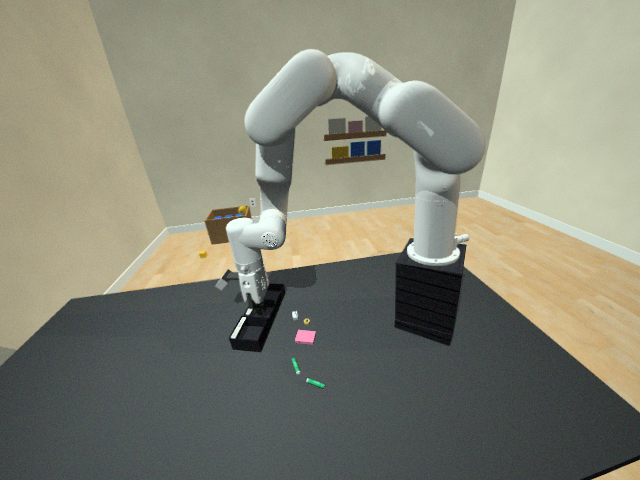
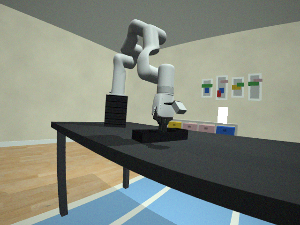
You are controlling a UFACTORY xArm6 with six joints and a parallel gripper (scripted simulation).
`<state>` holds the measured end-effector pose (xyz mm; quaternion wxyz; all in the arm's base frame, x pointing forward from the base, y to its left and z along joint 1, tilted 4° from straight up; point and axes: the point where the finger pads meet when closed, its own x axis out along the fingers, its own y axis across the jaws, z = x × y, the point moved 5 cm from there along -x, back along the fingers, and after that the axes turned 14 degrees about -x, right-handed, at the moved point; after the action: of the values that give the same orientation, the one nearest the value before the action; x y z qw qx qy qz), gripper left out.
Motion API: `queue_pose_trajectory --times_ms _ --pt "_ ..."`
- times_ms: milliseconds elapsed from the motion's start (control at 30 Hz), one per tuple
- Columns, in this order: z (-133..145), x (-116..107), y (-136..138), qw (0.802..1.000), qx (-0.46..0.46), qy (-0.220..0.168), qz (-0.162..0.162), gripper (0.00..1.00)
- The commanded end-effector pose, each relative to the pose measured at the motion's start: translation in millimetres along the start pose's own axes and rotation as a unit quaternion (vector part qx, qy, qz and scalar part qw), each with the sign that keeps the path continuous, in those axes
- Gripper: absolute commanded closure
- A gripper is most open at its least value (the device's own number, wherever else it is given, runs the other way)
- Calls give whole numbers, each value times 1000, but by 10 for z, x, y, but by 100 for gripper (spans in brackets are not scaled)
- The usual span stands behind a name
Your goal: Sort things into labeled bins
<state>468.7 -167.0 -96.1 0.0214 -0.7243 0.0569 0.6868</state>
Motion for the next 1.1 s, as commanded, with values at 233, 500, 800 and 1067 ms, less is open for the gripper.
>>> queue_pose_trajectory --times_ms 233,500,800,1067 --pt "-11 -144 3 1000 0 1 0 93" --pt "-11 -277 3 1000 0 1 0 93" --pt "-11 -498 3 1000 0 1 0 93" --pt "-62 -498 -191 1000 0 1 0 93"
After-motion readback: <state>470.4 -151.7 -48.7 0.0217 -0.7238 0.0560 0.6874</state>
